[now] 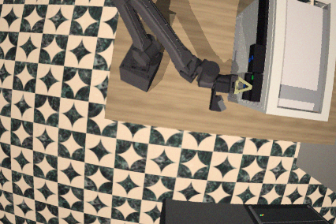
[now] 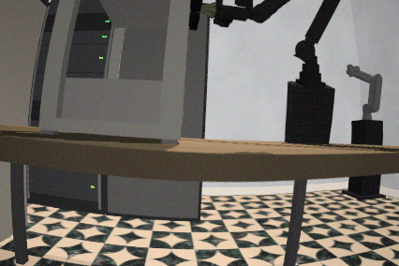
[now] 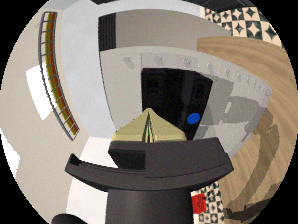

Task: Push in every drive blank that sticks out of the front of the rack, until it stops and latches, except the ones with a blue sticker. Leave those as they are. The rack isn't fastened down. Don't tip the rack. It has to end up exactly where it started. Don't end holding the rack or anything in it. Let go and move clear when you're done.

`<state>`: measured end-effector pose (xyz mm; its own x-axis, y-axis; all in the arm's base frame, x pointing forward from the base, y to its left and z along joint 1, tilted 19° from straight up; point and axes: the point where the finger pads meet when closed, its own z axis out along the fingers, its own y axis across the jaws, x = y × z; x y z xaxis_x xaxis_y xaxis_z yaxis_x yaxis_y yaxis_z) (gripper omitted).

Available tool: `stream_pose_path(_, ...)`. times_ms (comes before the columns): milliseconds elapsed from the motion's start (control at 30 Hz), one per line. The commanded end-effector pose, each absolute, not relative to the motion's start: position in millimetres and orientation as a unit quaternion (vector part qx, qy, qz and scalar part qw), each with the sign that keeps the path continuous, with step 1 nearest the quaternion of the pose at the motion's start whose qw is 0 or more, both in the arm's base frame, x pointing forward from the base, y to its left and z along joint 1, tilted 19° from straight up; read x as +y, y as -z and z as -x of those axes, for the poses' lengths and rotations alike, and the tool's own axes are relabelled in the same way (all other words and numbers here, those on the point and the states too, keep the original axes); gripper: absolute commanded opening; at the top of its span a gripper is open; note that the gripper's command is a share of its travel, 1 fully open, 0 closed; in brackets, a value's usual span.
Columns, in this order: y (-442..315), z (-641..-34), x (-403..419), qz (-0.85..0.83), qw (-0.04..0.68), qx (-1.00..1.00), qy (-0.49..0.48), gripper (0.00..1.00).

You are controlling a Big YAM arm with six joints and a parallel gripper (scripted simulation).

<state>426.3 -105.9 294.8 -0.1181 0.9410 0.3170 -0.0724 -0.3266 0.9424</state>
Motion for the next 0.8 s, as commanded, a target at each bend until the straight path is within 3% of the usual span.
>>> stream_pose_path(0, -318.3, -445.4, -103.0, -0.502, 0.417, 0.42, -0.631, 0.0)
stream_pose_path(767, -314.1, -469.9, -96.3, -0.504, 0.414, 0.421, -0.631, 0.0)
